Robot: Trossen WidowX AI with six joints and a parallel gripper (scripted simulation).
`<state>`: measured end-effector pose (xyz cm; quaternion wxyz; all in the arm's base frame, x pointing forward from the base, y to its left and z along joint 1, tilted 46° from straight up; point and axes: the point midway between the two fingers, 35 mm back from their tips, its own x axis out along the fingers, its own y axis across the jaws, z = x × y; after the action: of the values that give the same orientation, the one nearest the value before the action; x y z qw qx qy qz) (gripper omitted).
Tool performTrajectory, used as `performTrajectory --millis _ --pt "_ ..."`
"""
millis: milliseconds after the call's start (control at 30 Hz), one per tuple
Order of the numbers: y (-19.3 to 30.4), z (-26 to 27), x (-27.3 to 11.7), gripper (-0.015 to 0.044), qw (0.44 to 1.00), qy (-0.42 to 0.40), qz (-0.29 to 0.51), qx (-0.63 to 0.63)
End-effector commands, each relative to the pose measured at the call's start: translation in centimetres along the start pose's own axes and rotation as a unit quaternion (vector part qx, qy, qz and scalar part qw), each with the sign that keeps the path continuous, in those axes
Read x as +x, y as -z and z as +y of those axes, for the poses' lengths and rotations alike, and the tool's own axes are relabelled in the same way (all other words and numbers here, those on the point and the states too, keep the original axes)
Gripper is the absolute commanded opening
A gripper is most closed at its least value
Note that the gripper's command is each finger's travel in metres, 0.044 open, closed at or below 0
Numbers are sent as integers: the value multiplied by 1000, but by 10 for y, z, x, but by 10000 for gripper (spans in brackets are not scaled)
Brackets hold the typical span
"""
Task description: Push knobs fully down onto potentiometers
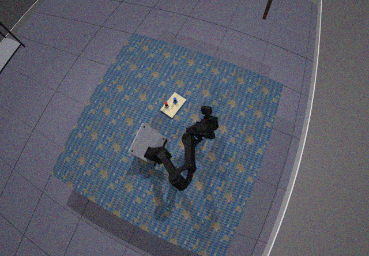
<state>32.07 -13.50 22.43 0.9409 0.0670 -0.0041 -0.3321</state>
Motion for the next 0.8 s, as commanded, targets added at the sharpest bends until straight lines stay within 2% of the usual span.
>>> performTrajectory --millis 0,400,767 --pt "24 21 10 0 998 -6 61 6" --pt "111 83 12 0 967 7 254 -9" --pt "196 129 -27 0 912 63 398 -72"
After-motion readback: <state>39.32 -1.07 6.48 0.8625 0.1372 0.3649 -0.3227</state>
